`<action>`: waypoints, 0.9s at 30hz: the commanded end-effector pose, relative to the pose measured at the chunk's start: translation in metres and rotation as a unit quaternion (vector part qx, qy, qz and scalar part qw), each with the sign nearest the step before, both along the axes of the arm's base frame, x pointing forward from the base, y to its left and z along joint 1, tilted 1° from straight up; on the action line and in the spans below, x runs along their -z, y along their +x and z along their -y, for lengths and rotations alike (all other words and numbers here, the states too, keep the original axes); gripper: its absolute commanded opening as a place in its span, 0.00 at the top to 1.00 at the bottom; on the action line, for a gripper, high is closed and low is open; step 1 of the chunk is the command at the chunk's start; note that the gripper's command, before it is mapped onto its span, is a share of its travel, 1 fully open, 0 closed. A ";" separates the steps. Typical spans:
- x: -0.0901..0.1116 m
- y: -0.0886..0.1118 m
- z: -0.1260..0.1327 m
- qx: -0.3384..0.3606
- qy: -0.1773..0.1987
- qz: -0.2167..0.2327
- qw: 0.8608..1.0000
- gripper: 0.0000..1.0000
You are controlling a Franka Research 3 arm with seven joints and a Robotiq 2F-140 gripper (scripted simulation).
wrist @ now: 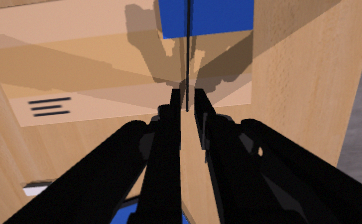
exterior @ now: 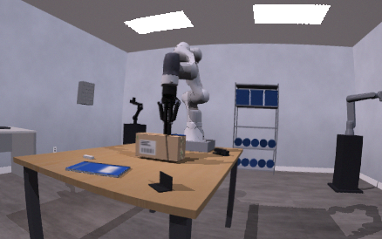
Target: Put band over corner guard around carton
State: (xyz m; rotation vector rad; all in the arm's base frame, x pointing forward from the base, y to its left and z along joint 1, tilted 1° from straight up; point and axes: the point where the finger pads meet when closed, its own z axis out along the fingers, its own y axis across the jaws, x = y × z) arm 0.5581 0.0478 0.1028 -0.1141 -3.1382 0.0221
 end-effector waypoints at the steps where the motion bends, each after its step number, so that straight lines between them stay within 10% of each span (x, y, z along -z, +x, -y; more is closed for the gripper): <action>1: 0.001 0.001 0.000 0.002 0.000 0.001 1.000 0.82; 27: 0.004 0.000 0.000 0.002 0.000 0.001 1.000 0.82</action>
